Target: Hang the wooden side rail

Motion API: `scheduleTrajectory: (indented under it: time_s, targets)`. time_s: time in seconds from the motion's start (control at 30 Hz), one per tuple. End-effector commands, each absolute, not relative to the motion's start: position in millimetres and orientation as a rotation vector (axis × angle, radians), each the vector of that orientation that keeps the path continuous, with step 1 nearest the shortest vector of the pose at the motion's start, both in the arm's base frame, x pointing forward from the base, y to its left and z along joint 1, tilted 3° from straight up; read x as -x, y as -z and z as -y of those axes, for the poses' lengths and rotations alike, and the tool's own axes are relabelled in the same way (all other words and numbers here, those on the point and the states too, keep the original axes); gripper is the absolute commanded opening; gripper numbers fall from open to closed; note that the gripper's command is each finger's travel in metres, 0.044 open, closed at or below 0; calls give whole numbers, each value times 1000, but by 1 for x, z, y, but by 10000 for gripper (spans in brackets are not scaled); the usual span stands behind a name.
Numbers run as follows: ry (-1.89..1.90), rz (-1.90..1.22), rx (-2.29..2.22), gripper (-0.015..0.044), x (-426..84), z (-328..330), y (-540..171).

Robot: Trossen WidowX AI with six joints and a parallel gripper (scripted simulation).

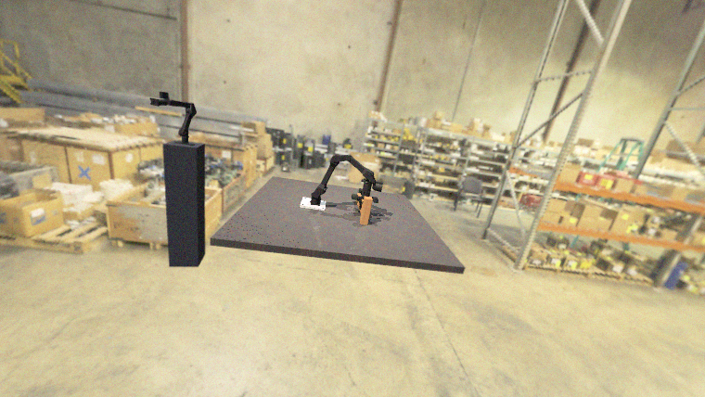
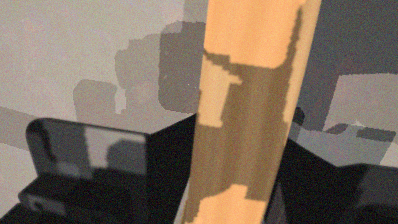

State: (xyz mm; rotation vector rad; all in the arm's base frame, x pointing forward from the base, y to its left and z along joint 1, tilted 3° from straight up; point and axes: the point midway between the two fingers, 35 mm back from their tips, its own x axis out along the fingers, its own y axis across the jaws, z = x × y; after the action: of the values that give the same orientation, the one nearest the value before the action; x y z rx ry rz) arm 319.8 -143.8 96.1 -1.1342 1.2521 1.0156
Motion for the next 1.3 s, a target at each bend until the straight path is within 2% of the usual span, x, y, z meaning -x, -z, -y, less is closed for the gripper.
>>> scheduleTrajectory:
  time_s: [0.0,1.27]
  targets:
    - [-1009,-1249,1142,0,-321,146,-99]
    - [-1009,-1249,1142,0,-321,150,-99]
